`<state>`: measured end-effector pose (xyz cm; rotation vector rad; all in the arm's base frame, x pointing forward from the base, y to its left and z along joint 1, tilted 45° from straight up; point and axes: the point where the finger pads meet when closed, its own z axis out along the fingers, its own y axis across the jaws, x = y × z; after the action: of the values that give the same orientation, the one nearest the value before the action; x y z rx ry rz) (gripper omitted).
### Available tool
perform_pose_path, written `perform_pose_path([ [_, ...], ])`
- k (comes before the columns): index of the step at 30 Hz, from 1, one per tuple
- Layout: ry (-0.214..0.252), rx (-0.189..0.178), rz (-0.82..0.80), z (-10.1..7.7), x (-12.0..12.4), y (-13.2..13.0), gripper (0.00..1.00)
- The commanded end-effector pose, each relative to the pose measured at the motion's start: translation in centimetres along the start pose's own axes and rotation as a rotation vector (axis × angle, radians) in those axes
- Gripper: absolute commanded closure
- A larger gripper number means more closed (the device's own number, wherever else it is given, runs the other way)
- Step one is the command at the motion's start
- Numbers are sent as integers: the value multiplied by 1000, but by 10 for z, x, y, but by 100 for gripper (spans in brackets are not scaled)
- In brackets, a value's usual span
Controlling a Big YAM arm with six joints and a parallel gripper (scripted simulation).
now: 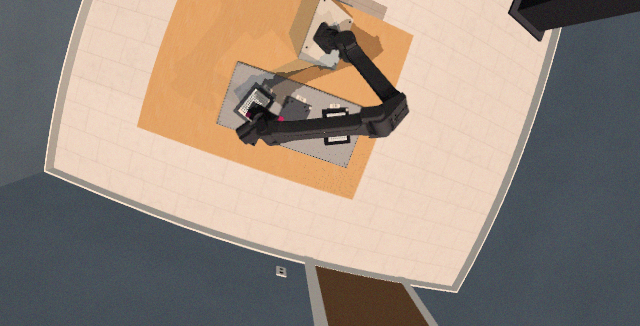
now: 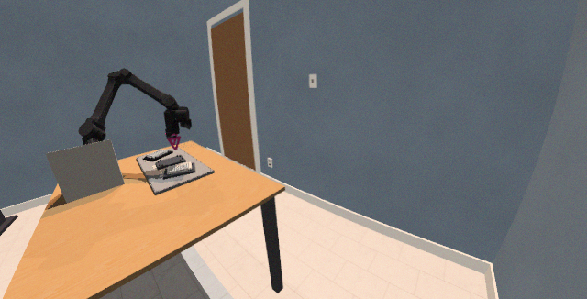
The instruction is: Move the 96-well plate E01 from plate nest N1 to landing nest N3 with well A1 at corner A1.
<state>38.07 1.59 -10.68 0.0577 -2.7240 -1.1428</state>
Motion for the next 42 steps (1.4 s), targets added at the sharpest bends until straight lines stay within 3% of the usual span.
perform_pose_path([
  [1,-82,23,25,-24,-27,-15,0],
  [3,-79,20,92,-15,-21,-26,0],
  [8,-85,24,87,-7,-23,-49,0],
  [11,-84,17,188,5,-11,-62,0],
  [15,-97,24,177,9,-17,-81,0],
  [17,-97,24,177,9,-17,-81,0],
  [19,-124,35,154,-3,-24,-76,0],
  [42,-110,33,150,2,-23,-74,0],
])
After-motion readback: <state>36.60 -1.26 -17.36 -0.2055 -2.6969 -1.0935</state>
